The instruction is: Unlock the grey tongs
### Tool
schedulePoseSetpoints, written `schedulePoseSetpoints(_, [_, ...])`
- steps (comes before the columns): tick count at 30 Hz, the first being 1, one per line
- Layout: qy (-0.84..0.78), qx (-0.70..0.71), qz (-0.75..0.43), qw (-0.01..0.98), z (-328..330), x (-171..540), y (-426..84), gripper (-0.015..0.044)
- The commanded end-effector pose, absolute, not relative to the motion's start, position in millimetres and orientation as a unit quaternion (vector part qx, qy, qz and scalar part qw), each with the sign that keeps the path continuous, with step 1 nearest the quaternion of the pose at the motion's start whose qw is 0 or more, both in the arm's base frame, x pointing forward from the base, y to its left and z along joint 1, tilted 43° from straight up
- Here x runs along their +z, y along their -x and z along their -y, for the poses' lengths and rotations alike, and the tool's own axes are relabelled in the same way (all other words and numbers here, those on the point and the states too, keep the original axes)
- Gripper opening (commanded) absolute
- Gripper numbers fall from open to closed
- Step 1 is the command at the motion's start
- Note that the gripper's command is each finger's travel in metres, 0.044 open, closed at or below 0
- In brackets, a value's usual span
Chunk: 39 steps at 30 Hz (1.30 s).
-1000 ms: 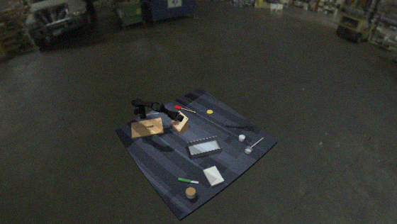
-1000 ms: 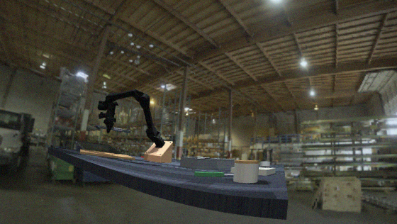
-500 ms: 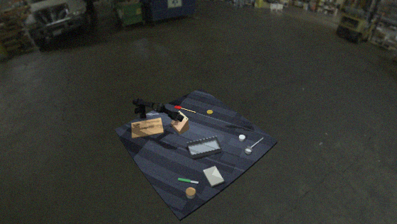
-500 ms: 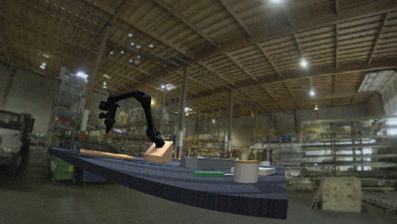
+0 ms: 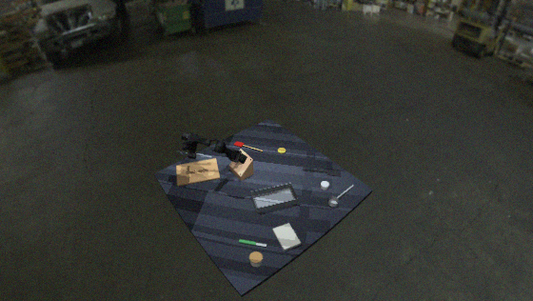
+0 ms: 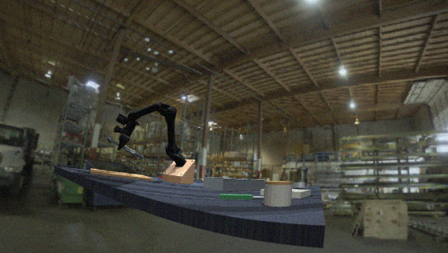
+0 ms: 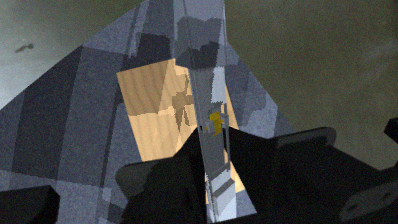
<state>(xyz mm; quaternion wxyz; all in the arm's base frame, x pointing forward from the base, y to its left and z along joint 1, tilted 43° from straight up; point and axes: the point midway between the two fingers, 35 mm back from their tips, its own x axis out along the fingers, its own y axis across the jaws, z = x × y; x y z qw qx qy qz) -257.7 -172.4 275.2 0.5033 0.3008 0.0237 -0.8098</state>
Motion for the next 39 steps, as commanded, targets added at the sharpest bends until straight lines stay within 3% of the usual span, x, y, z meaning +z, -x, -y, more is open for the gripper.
schedulePoseSetpoints(1, [-0.272,-0.823,0.000,0.499,170.1,278.5,257.5,-0.0150])
schedulePoseSetpoints(39, [-0.078,-0.839,0.141,0.520,147.7,271.8,218.8,-0.0150])
